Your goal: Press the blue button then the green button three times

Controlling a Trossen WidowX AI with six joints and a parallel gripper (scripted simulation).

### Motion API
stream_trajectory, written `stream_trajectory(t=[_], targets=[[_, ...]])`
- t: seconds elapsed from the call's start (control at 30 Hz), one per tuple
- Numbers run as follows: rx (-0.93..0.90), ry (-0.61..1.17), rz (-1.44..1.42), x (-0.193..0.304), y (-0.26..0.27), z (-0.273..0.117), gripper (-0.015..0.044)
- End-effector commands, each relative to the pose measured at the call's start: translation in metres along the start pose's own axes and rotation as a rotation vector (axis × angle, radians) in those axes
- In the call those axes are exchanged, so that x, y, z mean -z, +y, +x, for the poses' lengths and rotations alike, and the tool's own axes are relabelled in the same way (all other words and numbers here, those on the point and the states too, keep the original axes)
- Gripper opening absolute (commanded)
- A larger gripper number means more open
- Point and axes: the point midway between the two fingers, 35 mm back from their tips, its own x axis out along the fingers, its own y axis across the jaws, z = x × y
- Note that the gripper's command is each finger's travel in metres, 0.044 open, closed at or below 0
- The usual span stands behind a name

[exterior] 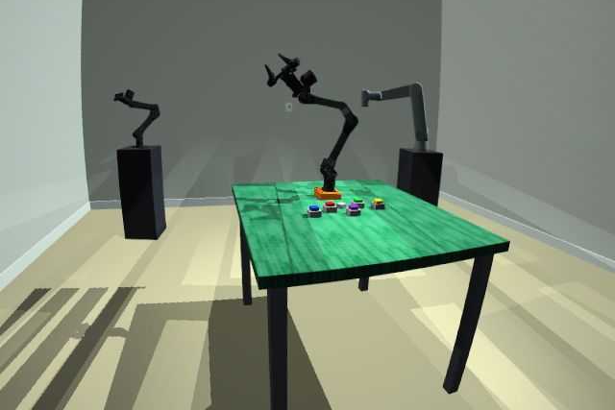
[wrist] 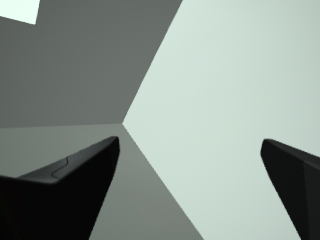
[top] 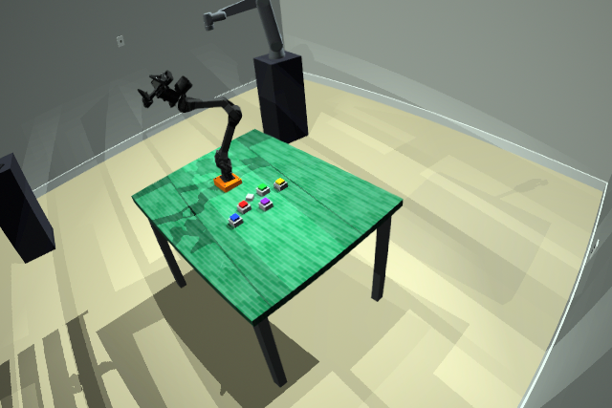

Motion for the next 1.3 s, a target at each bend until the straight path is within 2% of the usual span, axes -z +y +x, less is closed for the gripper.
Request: stream_trajectory(t=[0.0,0.13,0.3,0.47,0.6,0.83,1.07,1.17,1.27], targets=[[0.159,0.115,-0.016,0.051,-0.053,0.019,0.0400],[0.301,0.298,-0.066,0.121,-0.095,0.024,0.0400],[0.416,0.589,-0.168,0.218,-0.127,0.008,0.0400],[0.451,0.930,-0.303,0.311,-0.138,-0.032,0.0400],[0.411,1.233,-0.432,0.377,-0.134,-0.080,0.0400],[0.157,1.820,-0.699,0.461,-0.104,-0.195,0.0400],[-0.403,2.417,-0.975,0.479,-0.058,-0.324,0.0400],[-0.569,2.536,-1.026,0.474,-0.048,-0.350,0.0400],[-0.592,2.551,-1.032,0.473,-0.046,-0.353,0.0400]])
